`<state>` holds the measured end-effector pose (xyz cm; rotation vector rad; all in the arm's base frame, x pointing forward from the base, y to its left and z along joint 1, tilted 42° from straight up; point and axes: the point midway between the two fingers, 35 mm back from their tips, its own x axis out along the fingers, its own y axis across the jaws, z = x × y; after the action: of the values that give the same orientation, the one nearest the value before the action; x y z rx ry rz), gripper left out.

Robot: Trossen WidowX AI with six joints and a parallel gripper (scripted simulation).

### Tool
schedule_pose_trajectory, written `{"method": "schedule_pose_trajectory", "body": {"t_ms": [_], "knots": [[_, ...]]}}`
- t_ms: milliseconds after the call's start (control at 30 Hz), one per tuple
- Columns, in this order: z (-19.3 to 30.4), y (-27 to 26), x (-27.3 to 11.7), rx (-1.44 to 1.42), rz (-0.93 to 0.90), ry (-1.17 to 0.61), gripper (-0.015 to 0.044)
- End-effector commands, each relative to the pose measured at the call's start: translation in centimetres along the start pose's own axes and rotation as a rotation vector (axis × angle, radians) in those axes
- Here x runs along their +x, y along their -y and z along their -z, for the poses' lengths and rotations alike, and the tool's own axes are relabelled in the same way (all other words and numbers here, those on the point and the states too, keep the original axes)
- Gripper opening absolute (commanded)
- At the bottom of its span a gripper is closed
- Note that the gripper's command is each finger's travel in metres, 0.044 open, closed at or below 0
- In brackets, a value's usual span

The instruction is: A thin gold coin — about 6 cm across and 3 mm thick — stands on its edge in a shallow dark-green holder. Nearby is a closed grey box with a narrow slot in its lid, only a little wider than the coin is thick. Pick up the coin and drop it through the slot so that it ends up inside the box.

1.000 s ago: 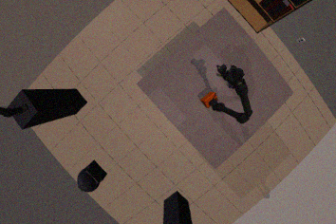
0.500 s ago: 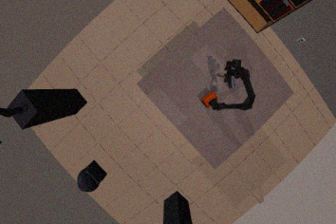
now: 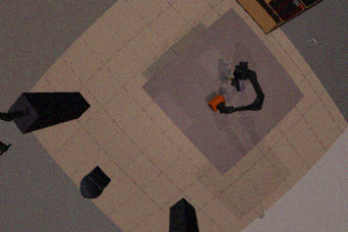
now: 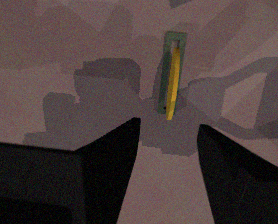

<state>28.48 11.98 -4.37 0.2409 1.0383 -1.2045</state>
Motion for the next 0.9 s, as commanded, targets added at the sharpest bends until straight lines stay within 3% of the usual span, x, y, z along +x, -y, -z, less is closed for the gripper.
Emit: {"method": "schedule_pose_trajectory", "body": {"t_ms": [0,867], "knots": [[-0.1,0.3,1.4,-0.003,0.012,0.007,0.0161],[-0.3,0.3,5.6,-0.003,0.012,0.007,0.0161]]}}
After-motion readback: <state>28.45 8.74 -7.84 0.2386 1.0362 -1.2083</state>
